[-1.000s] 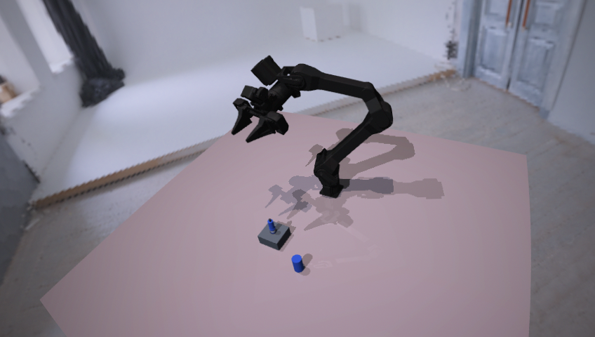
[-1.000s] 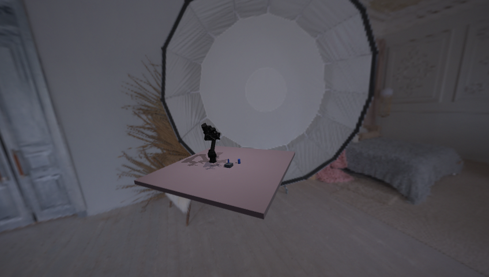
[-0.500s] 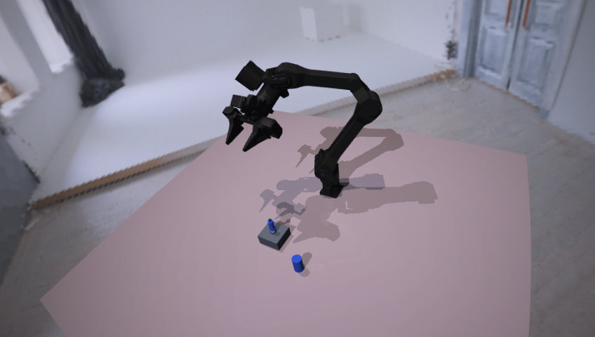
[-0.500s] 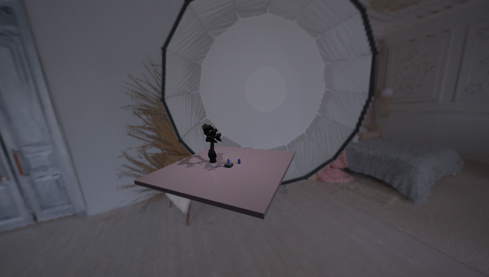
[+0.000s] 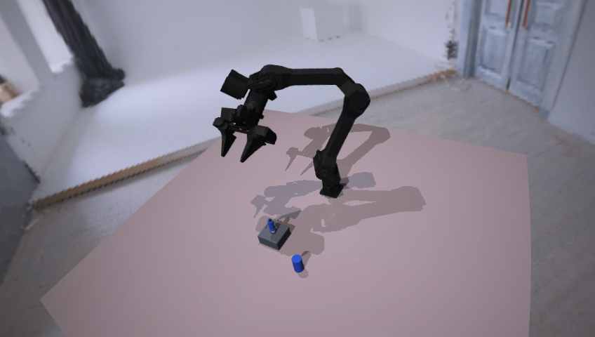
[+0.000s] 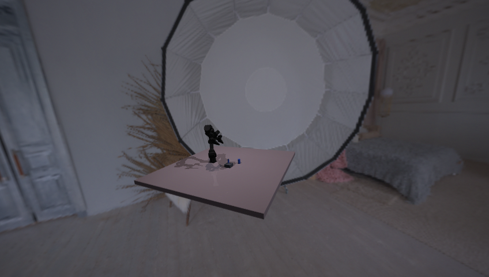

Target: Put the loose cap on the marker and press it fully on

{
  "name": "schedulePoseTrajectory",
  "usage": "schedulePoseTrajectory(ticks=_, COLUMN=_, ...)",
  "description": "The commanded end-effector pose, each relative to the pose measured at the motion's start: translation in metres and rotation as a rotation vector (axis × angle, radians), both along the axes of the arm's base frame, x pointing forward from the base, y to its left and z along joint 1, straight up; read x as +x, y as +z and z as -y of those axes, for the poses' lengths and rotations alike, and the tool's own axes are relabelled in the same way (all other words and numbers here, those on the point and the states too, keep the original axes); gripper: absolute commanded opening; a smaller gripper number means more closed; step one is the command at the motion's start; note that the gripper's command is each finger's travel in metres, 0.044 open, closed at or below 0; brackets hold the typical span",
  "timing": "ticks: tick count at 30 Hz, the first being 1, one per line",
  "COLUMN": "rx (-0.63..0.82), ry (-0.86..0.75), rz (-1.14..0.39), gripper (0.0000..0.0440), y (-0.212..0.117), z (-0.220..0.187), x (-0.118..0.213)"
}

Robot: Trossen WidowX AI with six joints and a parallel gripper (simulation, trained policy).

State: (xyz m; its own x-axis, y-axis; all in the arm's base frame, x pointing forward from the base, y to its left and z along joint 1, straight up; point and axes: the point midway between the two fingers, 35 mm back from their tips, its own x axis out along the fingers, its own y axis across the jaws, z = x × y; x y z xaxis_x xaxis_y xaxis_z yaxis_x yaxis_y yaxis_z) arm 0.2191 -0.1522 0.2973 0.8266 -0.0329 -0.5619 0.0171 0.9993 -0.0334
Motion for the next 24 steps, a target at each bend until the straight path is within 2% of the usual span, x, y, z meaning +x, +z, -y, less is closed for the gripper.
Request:
schedulePoseTrajectory(ticks=1, rx=-0.004, ry=0.024, rz=-0.028, gripper=0.0322, y=-0.003, z=0.001, x=0.005)
schedulePoseTrajectory(ticks=24, rx=0.003, ry=0.195, rz=-0.217, gripper=0.0322, y=-0.035, z=-0.005, x=0.045)
